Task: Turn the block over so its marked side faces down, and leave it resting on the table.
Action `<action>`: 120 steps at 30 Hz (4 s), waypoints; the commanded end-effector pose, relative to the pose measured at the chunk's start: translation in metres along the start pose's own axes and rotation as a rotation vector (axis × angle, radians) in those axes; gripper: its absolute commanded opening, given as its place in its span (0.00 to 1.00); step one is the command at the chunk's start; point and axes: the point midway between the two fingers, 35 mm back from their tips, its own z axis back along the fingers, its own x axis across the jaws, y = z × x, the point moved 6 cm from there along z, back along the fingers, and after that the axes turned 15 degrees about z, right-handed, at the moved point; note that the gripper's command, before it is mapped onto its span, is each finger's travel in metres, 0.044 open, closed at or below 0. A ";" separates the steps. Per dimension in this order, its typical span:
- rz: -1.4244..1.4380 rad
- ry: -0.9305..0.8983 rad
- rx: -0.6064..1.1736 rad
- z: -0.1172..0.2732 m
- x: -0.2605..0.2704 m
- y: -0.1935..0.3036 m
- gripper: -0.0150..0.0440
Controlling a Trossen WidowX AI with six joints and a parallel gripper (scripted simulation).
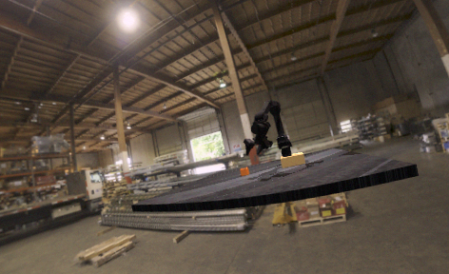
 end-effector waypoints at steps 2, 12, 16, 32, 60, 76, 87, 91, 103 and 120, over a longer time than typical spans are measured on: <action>-0.763 -0.240 -0.178 -0.057 0.018 0.059 1.00; -1.725 -0.586 -0.273 -0.119 0.069 0.129 1.00; -2.095 -0.739 -0.279 -0.139 0.097 0.153 1.00; -2.427 -0.886 -0.272 -0.168 0.129 0.171 1.00; -2.427 -0.887 -0.272 -0.215 0.130 0.130 1.00; -2.427 -0.887 -0.272 -0.225 0.130 0.121 0.73; -2.427 -0.887 -0.272 -0.225 0.130 0.121 0.54; -2.427 -0.887 -0.272 -0.225 0.130 0.121 0.50; -2.427 -0.887 -0.272 -0.203 0.130 0.140 0.25; -2.504 -0.628 -0.278 -0.202 0.133 0.127 0.25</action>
